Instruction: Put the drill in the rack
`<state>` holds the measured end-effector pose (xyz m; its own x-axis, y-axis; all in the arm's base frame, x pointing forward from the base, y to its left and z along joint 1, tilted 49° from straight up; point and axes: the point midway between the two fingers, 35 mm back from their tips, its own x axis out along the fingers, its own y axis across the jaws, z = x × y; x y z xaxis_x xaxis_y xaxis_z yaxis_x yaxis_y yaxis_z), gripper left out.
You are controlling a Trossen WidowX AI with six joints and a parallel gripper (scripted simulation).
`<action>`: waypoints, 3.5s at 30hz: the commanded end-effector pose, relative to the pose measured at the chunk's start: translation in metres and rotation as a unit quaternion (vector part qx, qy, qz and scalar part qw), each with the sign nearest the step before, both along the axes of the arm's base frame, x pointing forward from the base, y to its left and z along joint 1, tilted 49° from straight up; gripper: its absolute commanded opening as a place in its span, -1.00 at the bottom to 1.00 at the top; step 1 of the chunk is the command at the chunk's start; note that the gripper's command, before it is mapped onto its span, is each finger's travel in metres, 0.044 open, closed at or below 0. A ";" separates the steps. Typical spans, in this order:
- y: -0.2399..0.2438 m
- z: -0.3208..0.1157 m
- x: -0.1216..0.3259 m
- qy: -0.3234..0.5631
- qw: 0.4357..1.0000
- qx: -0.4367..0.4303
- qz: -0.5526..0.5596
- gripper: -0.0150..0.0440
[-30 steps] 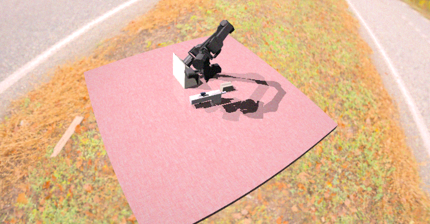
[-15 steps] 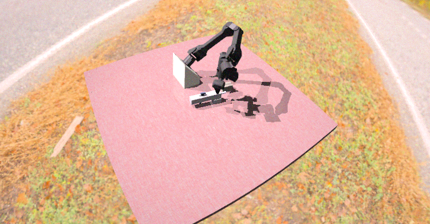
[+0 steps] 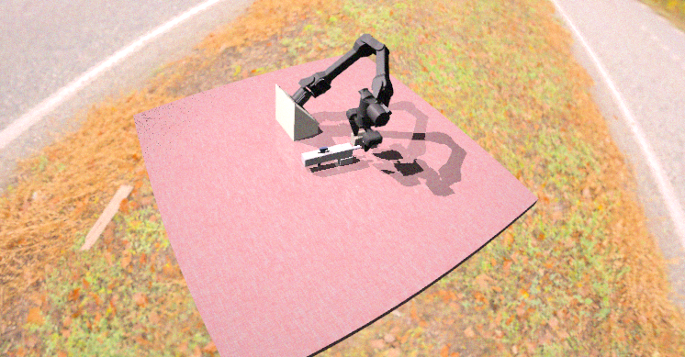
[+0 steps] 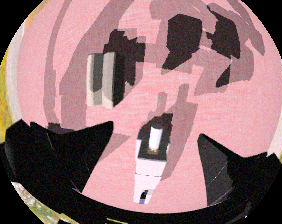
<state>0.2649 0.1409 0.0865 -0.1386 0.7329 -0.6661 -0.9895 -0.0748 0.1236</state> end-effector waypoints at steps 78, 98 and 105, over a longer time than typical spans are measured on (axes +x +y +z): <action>0.035 -0.031 -0.007 -0.007 1.000 0.004 0.004 -0.49; 0.051 -0.010 -0.006 -0.007 1.000 0.005 0.004 -0.49; 0.056 -0.004 -0.005 -0.007 1.000 0.005 0.004 -0.49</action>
